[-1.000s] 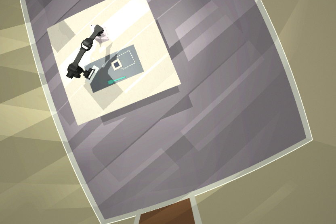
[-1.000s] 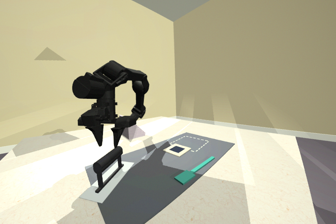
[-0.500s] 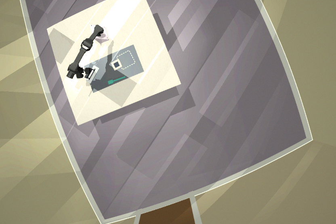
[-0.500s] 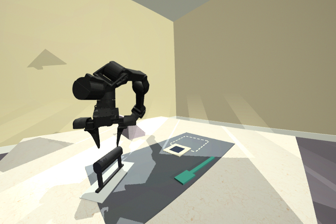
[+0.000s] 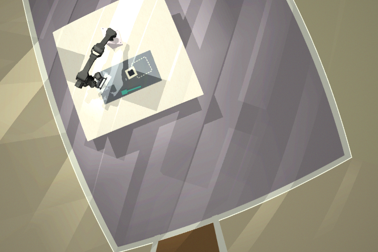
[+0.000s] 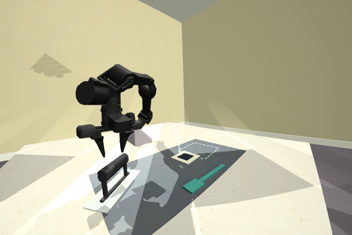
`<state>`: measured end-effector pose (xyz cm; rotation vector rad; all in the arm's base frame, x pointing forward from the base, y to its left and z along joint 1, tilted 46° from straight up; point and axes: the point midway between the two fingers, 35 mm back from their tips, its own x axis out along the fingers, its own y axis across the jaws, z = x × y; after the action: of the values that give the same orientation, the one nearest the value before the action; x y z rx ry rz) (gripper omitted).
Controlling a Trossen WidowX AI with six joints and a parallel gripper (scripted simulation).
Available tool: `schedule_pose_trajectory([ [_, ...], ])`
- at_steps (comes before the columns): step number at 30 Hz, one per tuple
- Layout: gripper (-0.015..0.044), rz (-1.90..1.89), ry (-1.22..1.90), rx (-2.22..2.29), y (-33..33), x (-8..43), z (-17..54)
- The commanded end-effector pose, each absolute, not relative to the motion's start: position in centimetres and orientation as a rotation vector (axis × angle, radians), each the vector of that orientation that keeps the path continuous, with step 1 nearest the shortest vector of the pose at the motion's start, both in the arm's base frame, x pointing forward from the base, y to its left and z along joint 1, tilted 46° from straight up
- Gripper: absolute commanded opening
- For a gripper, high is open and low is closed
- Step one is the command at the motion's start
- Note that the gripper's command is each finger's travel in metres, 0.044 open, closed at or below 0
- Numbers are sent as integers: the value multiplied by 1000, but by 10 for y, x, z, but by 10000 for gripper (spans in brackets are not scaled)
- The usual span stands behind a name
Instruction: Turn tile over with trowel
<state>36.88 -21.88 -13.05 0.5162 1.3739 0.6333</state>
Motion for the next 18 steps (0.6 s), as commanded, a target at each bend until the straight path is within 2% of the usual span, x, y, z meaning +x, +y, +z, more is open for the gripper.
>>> schedule_pose_trajectory([
  [1,270,724,1320,412,-218,368,-131],
  [18,270,1069,1039,-59,-217,368,-131],
])
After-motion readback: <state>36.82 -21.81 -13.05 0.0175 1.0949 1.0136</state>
